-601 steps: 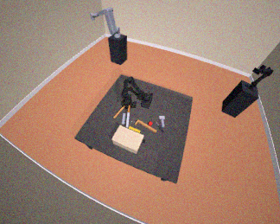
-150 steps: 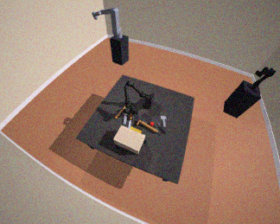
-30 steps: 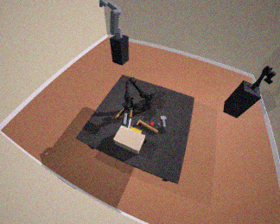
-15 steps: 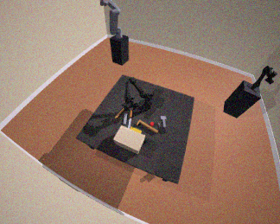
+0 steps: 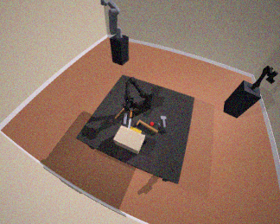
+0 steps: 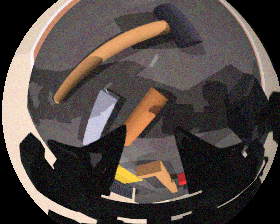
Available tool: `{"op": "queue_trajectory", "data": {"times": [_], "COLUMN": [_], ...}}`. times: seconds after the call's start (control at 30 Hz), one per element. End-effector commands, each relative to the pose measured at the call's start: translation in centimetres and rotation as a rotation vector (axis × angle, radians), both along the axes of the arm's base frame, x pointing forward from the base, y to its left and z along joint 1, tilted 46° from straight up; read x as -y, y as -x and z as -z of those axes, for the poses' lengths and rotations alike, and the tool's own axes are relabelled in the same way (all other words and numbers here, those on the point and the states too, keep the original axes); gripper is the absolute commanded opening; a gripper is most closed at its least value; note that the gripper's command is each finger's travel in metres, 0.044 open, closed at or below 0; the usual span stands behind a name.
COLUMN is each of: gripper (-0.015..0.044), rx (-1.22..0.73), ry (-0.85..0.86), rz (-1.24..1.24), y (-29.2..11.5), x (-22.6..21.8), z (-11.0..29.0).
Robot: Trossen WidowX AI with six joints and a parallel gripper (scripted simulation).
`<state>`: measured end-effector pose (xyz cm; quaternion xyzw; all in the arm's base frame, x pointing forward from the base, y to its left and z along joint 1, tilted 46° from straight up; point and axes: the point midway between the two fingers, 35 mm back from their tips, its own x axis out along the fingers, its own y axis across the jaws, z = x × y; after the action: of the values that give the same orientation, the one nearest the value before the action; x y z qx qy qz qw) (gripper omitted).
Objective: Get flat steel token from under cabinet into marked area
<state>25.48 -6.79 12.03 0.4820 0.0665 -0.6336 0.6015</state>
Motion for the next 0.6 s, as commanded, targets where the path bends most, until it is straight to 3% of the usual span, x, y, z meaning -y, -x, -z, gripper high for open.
{"op": "queue_trajectory", "data": {"times": [0.0,0.57], "gripper": [0.027,0.027], "rx": [-0.028,-0.121], "ry": [0.012,0.037], "rz": [-0.024,-0.116], "y": [0.02,0.01], "x": [0.05,0.03], "z": [-0.02,-0.01]}}
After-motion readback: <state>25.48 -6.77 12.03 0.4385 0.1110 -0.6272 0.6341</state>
